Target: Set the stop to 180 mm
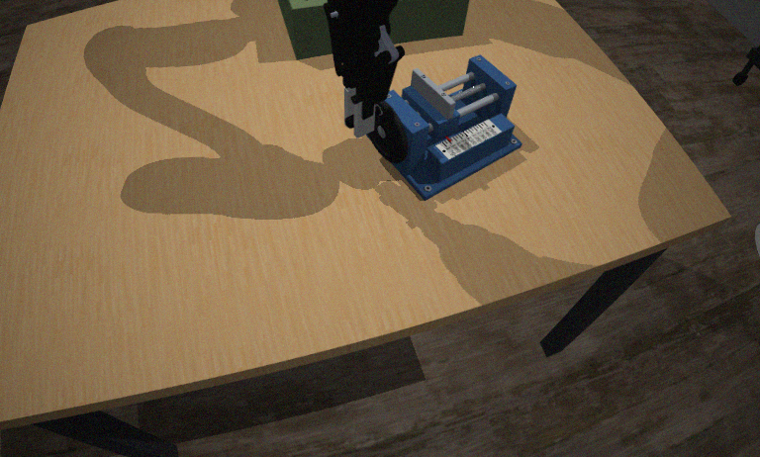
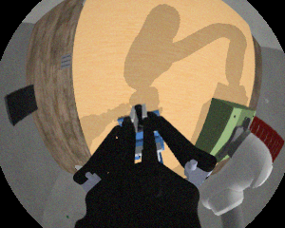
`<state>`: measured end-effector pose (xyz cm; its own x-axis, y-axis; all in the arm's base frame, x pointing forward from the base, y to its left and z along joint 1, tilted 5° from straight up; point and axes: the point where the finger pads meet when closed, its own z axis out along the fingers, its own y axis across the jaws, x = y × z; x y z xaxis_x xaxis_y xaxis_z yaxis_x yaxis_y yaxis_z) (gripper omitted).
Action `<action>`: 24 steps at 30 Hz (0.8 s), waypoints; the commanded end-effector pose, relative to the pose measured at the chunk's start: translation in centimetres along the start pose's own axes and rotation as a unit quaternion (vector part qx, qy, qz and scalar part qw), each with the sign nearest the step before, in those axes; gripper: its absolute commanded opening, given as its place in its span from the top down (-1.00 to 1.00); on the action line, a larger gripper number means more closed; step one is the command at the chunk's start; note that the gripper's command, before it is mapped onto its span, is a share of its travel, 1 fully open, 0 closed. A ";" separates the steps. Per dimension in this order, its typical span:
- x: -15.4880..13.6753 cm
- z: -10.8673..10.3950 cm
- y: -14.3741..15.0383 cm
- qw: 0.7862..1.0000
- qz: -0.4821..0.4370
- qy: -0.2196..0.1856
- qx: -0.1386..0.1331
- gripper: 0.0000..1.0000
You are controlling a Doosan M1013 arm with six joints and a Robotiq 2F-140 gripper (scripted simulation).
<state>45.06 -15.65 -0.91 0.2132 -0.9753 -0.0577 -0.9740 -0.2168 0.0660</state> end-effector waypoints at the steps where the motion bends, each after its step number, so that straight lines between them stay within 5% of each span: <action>1: 0.0 -0.1 -0.3 1.000 0.000 0.000 0.001 0.92; 24: 0.0 -0.1 -1.1 1.000 0.000 0.000 0.001 0.92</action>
<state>46.10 -15.43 -0.82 0.2129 -0.9754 -0.0576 -0.9741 -0.2165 0.0652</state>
